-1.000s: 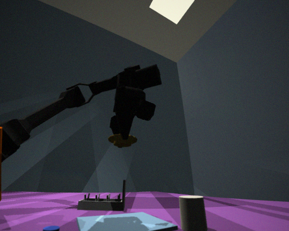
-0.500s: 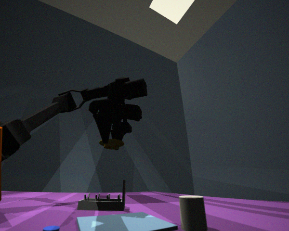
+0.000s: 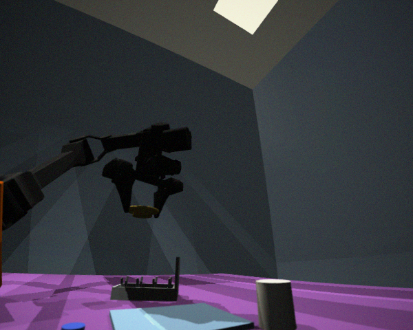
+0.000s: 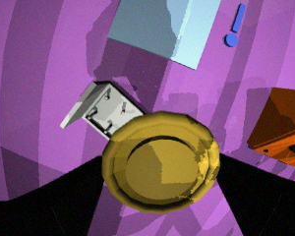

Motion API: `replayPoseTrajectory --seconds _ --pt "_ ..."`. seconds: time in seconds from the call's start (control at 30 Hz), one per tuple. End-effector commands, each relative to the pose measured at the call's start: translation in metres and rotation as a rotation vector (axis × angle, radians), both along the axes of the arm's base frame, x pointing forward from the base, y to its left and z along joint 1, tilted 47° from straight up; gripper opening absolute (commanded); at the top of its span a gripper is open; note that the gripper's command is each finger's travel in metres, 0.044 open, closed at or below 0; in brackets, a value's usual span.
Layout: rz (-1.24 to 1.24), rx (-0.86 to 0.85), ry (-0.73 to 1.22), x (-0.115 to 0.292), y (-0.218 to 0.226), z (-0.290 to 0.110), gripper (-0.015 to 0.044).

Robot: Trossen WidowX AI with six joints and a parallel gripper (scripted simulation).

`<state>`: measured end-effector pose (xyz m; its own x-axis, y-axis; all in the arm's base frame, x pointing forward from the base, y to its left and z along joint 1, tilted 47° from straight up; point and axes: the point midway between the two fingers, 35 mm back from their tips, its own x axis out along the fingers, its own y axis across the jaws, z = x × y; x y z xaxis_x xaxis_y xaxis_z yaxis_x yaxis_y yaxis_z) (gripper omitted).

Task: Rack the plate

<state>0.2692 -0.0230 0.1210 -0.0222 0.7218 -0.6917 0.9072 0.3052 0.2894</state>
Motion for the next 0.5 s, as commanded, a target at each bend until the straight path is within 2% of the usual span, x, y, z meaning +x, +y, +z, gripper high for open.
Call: replayPoseTrajectory --seconds 0.0,0.47 --pt "-0.089 0.008 0.097 -0.009 0.012 0.009 0.0" --pt "-0.417 0.016 0.454 -0.043 0.048 0.039 0.0"
